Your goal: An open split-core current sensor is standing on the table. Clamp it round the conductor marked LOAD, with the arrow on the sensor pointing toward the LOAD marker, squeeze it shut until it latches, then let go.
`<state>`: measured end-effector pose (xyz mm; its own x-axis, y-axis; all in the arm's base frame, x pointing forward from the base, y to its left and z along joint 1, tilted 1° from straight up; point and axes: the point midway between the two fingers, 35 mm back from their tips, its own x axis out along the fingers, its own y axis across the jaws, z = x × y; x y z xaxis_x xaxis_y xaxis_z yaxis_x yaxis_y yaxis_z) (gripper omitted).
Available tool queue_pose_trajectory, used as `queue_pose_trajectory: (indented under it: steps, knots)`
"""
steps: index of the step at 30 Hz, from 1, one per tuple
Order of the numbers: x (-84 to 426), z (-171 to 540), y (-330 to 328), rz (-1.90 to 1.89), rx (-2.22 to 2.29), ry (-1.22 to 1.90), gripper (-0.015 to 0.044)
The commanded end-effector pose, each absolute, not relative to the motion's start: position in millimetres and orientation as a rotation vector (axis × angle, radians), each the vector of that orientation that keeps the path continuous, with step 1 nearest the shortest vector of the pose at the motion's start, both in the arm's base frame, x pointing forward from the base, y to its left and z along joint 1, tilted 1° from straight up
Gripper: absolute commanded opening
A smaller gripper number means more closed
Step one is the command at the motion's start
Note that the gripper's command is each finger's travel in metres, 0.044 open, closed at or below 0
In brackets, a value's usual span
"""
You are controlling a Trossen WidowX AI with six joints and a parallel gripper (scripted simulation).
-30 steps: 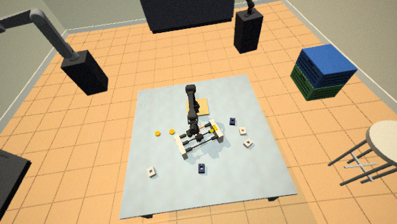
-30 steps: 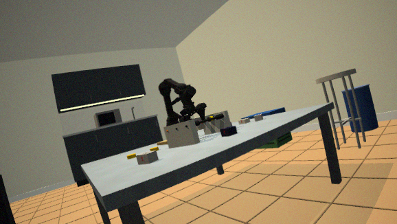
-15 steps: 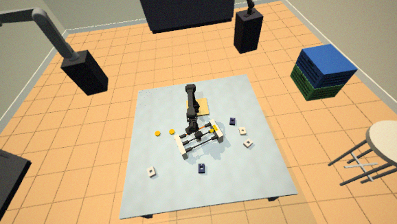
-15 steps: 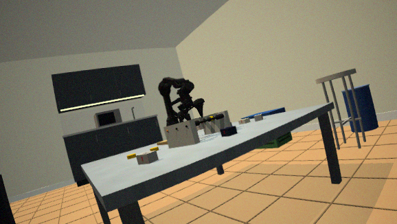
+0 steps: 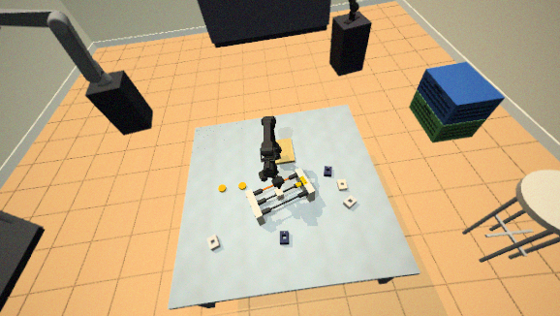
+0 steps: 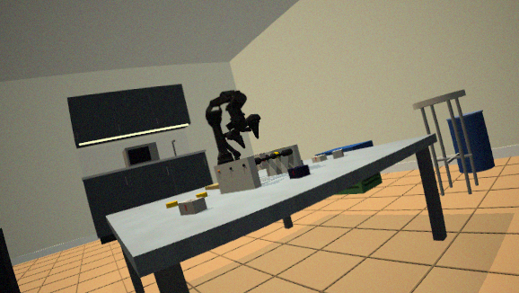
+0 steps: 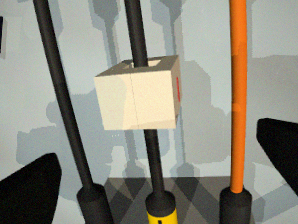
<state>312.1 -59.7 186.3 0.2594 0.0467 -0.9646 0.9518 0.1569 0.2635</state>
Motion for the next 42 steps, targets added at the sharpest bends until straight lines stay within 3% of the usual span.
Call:
queue_pose_trajectory:
  steps: [1, 33, 42]
  knots:
    - [311.8, 186.9, -60.2, -0.886, 1.217, 1.104, 0.0440]
    - [311.5, 186.6, -58.2, -0.883, 1.209, 1.102, 0.0440]
    - [277.1, 179.8, 1.7, -0.776, 0.658, 0.984, 0.0440]
